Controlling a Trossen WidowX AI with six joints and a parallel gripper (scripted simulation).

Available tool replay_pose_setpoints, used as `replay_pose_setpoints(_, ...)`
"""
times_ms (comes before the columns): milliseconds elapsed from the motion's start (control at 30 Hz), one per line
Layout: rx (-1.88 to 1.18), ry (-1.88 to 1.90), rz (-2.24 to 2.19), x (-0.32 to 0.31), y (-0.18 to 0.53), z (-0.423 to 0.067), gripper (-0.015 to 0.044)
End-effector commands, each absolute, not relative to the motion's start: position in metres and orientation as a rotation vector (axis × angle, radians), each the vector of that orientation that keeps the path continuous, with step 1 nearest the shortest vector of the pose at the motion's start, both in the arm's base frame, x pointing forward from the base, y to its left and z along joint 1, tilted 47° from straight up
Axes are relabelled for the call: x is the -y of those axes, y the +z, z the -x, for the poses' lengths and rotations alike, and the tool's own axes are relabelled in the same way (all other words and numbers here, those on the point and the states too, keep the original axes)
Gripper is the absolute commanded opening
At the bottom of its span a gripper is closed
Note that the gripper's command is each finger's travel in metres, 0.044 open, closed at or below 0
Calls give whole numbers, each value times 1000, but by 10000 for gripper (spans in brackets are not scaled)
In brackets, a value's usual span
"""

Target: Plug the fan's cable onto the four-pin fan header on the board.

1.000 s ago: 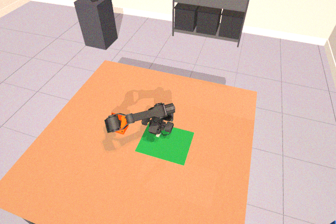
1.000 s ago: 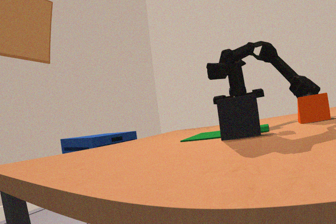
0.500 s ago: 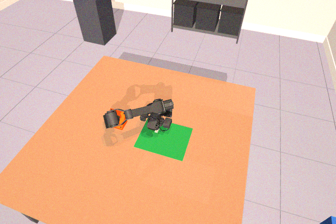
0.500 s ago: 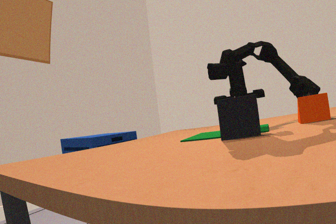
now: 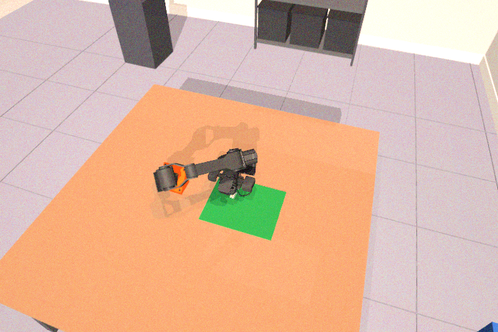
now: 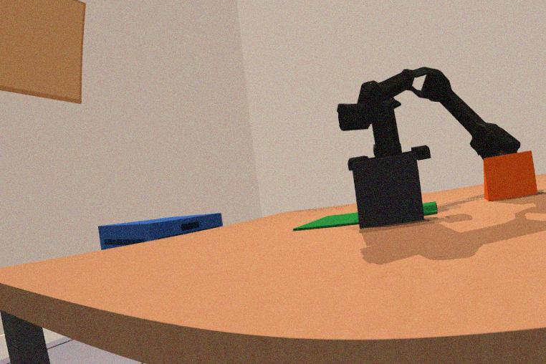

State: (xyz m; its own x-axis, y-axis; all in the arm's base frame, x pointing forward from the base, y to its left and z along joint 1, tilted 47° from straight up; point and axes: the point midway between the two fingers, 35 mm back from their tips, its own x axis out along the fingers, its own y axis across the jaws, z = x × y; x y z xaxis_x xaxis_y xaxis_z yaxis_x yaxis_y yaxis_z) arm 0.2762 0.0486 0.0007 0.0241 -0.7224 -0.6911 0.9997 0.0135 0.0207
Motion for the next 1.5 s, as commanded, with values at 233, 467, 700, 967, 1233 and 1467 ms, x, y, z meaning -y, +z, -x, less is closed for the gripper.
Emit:
replay_pose_setpoints(233, -583, -1467, -599, -47, -1, -276, 0)
replay_pose_setpoints(467, -583, -1467, -600, -47, -1, -277, 0)
replay_pose_setpoints(700, -583, -1467, -600, -47, -1, -277, 0)
replay_pose_setpoints(967, -582, -1467, -600, -44, -3, -277, 0)
replay_pose_setpoints(1233, -582, -1467, -600, -41, -6, -277, 0)
replay_pose_setpoints(1467, -582, -1467, -600, -39, -8, -277, 0)
